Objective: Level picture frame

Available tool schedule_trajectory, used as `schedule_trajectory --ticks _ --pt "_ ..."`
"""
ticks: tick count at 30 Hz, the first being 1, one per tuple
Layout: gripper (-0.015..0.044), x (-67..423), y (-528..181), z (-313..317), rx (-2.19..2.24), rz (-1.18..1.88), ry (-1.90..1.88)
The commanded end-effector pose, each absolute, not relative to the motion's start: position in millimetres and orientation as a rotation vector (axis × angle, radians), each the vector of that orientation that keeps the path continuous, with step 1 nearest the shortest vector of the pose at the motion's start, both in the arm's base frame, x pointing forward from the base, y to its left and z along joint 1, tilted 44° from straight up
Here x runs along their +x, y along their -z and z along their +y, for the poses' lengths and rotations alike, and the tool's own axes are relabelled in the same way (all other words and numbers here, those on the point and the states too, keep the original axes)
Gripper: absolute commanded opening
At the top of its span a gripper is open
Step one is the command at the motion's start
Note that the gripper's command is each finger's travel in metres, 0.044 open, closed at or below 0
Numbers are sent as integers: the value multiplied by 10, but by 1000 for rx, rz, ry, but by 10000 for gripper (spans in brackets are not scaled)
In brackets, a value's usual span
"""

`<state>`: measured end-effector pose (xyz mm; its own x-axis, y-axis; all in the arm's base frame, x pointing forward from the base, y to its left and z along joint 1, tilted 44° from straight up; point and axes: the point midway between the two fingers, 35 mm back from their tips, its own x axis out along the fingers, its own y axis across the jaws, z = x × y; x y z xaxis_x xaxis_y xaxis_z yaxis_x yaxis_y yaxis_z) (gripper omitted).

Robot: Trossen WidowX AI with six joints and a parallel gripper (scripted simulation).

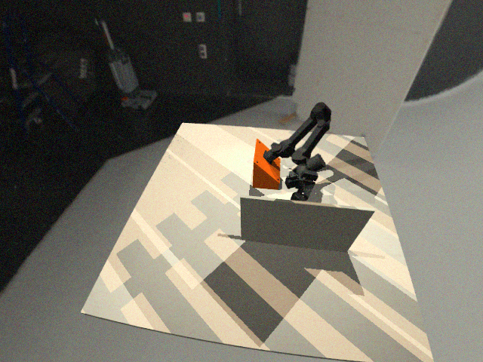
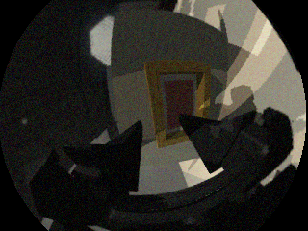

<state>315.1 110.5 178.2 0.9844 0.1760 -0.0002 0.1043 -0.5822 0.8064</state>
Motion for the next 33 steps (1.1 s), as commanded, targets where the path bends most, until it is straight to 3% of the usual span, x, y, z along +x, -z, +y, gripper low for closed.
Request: schedule_trajectory --ticks 1,33 --pt "260 3170 -1783 1112 2199 197 -100" --pt "260 3547 -1786 1179 2199 196 -102"
